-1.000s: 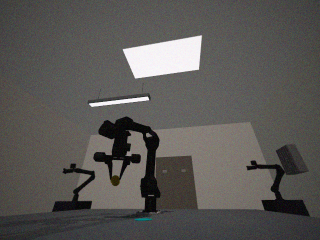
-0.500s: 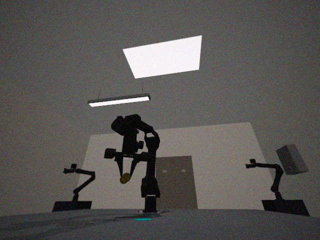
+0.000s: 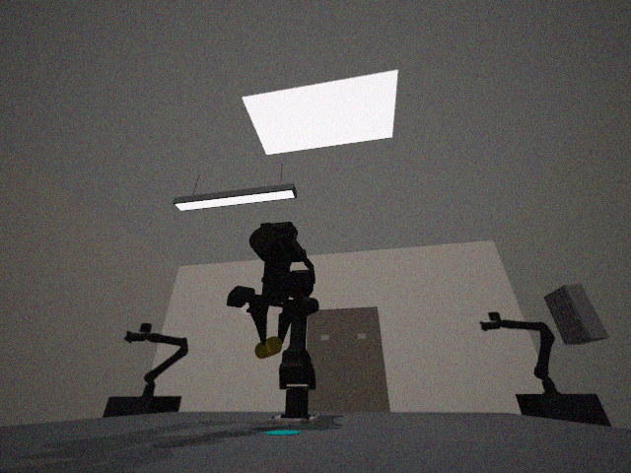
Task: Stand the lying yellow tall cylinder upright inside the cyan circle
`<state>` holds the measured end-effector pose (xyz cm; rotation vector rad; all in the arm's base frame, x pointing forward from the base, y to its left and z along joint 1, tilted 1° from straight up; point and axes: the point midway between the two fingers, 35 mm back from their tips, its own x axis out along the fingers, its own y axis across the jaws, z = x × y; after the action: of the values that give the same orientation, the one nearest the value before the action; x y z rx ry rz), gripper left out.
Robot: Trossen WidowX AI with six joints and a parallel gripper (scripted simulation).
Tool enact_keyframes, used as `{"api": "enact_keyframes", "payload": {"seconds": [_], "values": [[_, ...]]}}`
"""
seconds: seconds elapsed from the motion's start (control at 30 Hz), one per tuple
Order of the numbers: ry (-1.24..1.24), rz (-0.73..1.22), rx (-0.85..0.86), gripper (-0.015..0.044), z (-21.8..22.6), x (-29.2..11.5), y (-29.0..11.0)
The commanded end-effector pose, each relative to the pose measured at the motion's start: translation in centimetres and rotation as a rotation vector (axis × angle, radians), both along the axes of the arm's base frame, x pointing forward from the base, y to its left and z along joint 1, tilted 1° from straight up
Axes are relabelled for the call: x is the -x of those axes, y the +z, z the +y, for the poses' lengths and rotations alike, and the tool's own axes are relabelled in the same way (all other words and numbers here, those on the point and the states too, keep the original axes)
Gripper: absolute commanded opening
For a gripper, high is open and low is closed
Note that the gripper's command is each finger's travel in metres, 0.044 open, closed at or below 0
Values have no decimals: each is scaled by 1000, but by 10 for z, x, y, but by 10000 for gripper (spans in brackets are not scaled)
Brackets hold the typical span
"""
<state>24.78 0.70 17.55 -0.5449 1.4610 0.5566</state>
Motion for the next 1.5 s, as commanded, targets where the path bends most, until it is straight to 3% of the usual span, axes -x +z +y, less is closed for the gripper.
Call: {"api": "enact_keyframes", "payload": {"seconds": [0.0,0.23,1.47], "values": [[37,-5,4,105,12,2,3],[92,-6,4,105,29,6,6],[-6,-131,-236,105,29,-5,-12]]}}
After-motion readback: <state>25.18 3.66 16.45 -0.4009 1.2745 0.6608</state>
